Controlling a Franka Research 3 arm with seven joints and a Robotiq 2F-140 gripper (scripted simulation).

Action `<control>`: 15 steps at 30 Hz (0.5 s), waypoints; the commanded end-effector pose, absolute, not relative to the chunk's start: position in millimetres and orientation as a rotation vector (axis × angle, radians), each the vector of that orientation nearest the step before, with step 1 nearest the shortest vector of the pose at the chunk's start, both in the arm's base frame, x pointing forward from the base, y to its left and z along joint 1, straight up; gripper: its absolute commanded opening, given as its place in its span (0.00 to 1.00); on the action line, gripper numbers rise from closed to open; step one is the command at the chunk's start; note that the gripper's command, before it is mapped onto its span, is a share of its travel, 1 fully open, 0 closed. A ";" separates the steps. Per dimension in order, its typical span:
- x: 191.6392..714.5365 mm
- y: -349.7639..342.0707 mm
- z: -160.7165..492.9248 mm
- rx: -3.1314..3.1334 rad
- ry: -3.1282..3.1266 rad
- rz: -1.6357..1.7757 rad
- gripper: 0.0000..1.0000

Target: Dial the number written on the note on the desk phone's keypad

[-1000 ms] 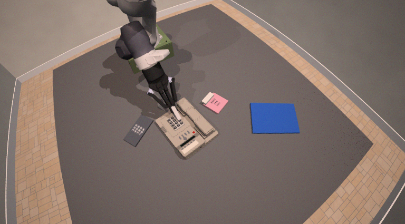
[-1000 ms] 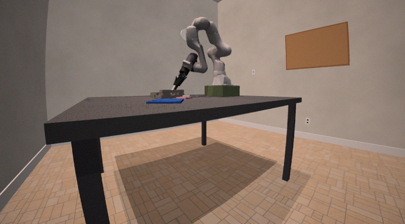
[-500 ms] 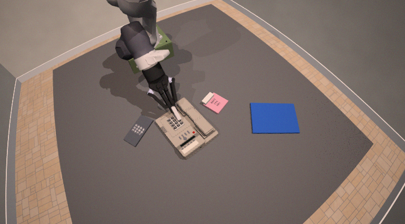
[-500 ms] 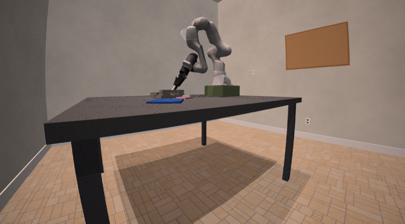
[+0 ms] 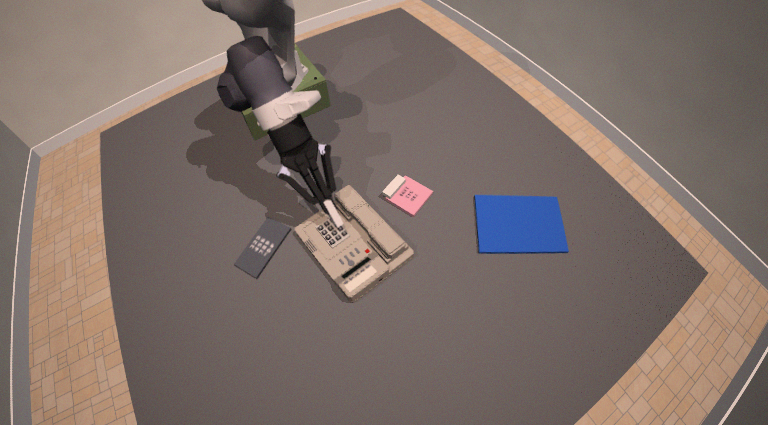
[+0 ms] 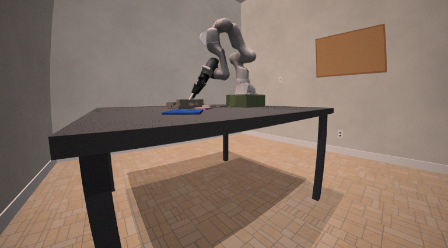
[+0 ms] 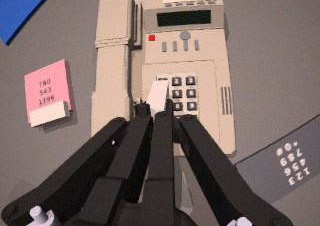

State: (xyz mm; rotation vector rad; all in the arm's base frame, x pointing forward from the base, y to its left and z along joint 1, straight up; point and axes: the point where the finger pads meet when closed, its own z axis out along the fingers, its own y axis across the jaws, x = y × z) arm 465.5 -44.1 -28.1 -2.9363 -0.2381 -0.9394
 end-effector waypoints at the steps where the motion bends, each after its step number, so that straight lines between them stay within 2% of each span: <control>1: 463.4 -43.9 -29.3 -2.940 -0.241 -0.927 0.00; 15: 465.3 -55.5 -29.3 -2.940 -0.241 -0.927 0.00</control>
